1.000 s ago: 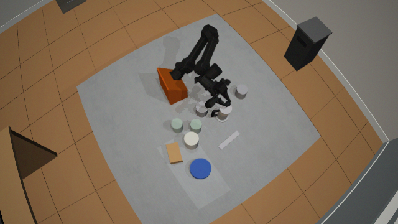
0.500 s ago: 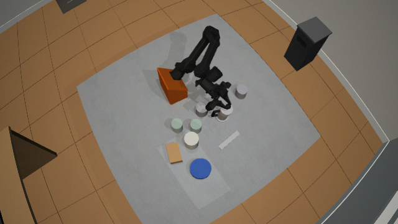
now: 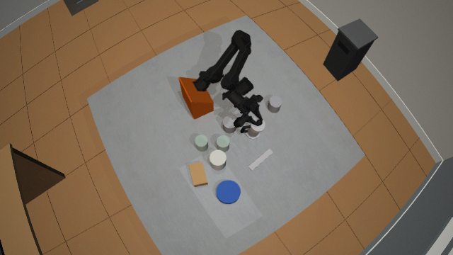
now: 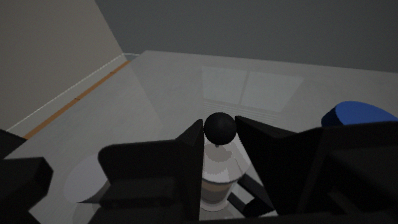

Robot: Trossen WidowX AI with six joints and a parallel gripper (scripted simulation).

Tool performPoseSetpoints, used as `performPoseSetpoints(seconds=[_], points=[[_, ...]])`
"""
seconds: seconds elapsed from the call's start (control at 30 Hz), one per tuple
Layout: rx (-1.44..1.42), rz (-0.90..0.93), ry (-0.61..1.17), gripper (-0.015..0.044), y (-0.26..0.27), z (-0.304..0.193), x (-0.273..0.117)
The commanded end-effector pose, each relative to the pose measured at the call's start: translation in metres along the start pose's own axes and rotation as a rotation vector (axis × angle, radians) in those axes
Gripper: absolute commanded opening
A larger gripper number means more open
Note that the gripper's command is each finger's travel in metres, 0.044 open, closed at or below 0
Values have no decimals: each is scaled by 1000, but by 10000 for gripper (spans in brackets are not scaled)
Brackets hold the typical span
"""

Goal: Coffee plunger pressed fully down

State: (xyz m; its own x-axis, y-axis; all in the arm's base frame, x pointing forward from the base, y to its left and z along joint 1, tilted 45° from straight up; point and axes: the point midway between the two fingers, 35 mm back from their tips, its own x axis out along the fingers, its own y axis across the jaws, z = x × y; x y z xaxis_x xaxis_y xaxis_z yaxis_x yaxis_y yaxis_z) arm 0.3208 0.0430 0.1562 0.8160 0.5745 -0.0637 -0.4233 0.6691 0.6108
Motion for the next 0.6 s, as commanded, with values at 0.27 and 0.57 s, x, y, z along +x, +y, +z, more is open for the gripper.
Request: performPoseSetpoints(seconds=[0.27, 0.57], points=[[13, 8, 16, 122, -1, -2, 2], [4, 3, 2, 122, -1, 1, 2]])
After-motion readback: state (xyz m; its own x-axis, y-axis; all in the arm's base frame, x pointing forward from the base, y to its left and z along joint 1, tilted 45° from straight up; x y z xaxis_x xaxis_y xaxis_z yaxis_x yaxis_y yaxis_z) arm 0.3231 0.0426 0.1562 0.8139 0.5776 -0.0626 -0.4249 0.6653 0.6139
